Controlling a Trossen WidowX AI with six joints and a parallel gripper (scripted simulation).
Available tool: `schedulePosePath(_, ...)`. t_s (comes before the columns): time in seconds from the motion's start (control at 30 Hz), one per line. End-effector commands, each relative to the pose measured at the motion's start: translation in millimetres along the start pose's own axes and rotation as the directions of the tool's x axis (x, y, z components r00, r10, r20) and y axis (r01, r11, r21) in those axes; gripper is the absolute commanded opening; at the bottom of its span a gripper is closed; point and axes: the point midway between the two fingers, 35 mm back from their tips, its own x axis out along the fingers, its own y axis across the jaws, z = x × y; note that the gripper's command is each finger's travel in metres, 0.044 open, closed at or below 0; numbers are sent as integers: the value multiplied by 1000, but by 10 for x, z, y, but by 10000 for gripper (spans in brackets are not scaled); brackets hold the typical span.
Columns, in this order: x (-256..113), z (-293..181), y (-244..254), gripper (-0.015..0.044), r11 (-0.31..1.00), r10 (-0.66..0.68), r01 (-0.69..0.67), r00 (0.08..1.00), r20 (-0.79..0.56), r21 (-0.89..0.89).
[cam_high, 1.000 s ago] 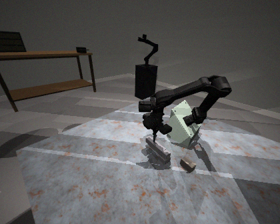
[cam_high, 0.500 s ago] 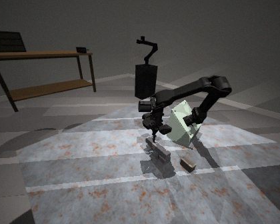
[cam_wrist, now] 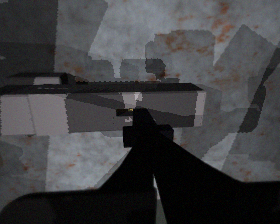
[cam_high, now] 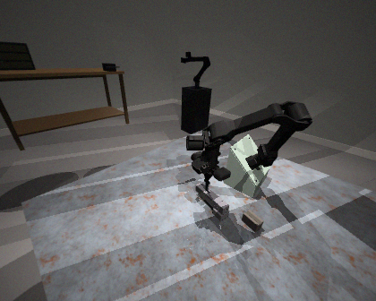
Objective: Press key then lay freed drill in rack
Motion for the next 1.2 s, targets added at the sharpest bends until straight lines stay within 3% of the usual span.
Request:
schedulePosePath(0.0,110,-61,18,0,1000,10,-10,1000,-25,5)
schedulePosePath(1.17,239,-88,42,0,1000,11,-11,1000,-25,5)
